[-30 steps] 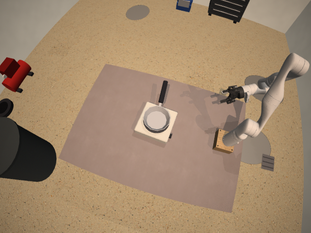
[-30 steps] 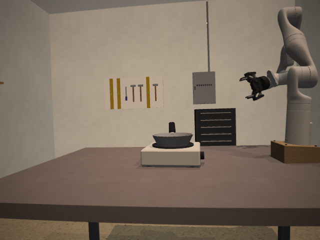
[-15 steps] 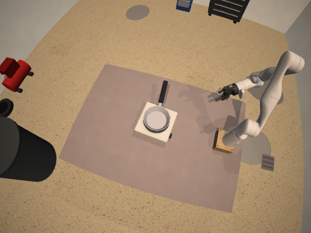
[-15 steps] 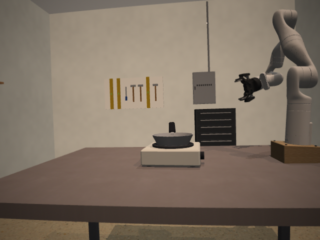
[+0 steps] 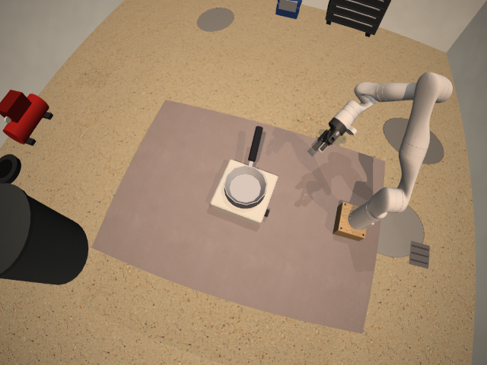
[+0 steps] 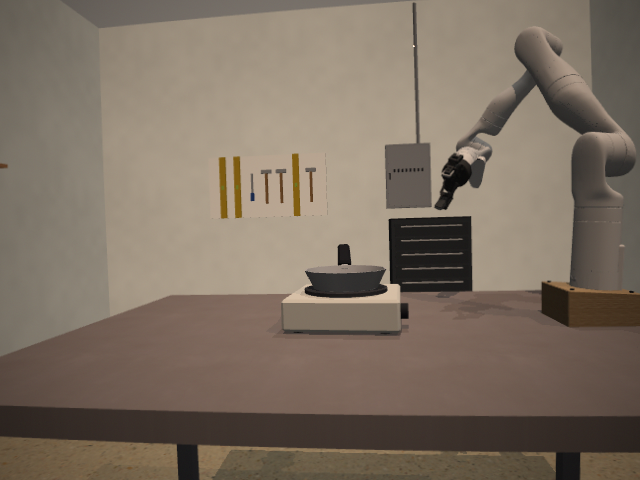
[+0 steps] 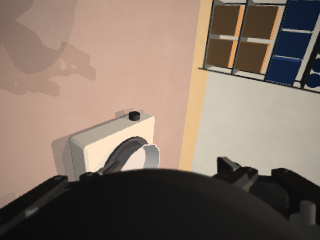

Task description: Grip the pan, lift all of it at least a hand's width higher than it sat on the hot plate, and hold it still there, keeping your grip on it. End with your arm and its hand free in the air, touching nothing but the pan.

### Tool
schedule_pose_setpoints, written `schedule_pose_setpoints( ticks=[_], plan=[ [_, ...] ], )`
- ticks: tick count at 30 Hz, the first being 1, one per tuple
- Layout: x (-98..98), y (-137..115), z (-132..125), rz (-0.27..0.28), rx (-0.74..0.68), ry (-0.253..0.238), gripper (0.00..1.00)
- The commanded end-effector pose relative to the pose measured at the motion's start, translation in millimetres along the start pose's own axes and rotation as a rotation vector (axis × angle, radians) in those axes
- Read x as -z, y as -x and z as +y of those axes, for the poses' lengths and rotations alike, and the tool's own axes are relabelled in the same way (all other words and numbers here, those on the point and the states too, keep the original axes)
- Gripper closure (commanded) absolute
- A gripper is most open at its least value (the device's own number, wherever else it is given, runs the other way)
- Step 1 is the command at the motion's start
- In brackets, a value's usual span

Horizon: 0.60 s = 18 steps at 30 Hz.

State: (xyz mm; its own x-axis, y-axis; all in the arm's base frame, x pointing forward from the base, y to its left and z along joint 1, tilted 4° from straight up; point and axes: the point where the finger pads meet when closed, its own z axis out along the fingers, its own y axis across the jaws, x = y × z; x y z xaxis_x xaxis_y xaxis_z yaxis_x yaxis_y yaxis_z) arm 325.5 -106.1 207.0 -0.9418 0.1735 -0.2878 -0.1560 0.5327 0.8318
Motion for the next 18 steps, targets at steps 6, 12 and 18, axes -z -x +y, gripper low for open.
schedule_pose_setpoints(
  ticks=[6, 12, 18],
  plan=[
    [-34.6, 36, -13, 0.225, 0.273, -0.051, 0.0],
    [-59.4, 66, -25, 0.41, 0.519, -0.11, 0.0],
    [-76.7, 86, -34, 0.539, 0.691, -0.15, 0.0]
  ],
)
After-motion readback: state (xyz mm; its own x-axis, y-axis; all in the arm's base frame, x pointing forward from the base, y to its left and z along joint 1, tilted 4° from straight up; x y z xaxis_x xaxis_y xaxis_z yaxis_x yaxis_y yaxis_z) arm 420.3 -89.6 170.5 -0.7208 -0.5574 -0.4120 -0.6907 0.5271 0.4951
